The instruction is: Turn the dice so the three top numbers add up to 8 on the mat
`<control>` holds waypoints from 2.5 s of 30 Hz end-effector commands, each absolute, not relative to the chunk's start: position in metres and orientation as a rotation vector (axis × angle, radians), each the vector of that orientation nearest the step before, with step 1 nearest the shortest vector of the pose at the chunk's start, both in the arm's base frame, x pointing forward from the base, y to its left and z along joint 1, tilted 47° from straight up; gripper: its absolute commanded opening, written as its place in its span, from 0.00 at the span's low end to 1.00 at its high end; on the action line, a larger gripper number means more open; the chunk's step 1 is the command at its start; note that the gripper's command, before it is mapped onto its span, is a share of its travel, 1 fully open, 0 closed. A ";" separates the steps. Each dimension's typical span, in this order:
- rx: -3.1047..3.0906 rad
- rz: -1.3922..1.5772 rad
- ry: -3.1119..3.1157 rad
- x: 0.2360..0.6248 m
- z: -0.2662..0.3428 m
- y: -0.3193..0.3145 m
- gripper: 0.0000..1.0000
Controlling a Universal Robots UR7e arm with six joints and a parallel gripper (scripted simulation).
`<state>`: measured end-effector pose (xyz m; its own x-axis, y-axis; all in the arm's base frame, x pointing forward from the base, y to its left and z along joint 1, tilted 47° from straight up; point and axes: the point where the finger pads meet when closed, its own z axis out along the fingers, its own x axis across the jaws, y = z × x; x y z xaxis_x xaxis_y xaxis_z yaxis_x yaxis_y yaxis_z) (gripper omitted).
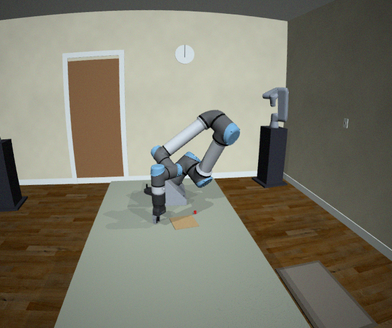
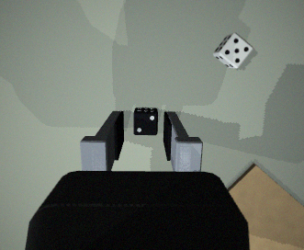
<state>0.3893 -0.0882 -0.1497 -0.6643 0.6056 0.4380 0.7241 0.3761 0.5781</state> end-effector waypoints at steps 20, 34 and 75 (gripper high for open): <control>-1.205 -1.162 -2.471 0.388 -0.150 -0.086 0.34; -1.205 -1.162 -2.471 0.388 -0.150 -0.086 0.34; -1.205 -1.162 -2.471 0.370 -0.081 -0.156 0.34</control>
